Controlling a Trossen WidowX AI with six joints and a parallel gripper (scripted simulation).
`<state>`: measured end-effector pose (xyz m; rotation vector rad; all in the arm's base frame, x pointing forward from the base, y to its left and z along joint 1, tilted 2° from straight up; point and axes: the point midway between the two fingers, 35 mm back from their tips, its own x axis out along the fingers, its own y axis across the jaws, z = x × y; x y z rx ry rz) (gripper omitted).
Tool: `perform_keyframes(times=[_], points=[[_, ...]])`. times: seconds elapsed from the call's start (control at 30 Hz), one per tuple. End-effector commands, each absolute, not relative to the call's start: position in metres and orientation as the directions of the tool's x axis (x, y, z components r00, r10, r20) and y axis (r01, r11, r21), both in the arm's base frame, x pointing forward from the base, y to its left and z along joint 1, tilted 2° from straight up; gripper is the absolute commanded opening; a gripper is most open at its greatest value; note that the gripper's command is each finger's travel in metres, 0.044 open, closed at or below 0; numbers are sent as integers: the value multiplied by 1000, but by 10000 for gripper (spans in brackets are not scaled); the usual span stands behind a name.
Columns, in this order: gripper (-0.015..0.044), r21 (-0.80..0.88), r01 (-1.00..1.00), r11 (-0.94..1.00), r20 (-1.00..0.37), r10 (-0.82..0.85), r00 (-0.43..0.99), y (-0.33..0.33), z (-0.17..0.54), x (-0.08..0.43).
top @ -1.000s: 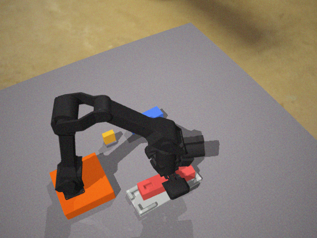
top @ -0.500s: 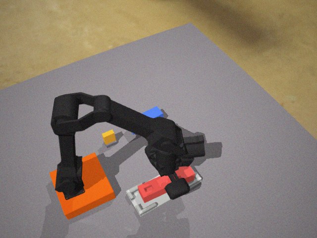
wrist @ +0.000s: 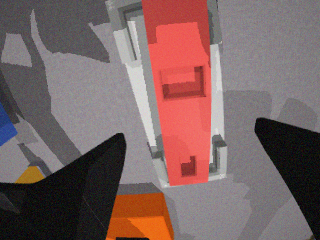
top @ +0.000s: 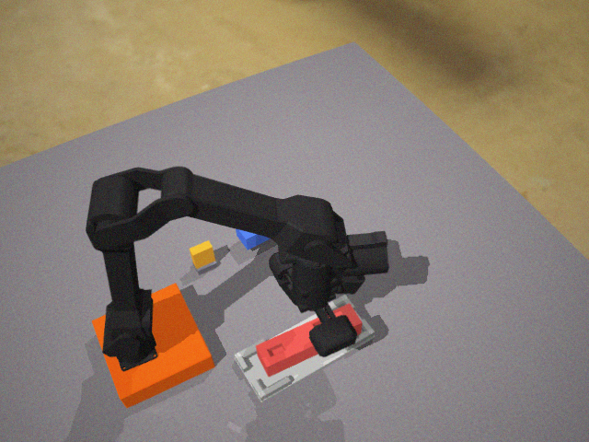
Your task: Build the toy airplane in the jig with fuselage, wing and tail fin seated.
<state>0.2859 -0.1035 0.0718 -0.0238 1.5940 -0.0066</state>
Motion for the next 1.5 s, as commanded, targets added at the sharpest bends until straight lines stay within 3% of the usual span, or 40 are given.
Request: perform_keyframes(times=[0.0, 0.57, 0.73, 1.2, 1.47], points=[[440, -31, -9, 999, -1000, -31, 0, -101, 129, 284], [440, -32, -133, 991, -999, -32, 0, -101, 127, 292], [440, -47, -230, 972, -999, -50, -6, -43, 121, 316], [440, -12, -134, 991, -1000, -12, 3, 155, 105, 327], [440, -11, -130, 991, -1000, -10, 3, 163, 103, 325]])
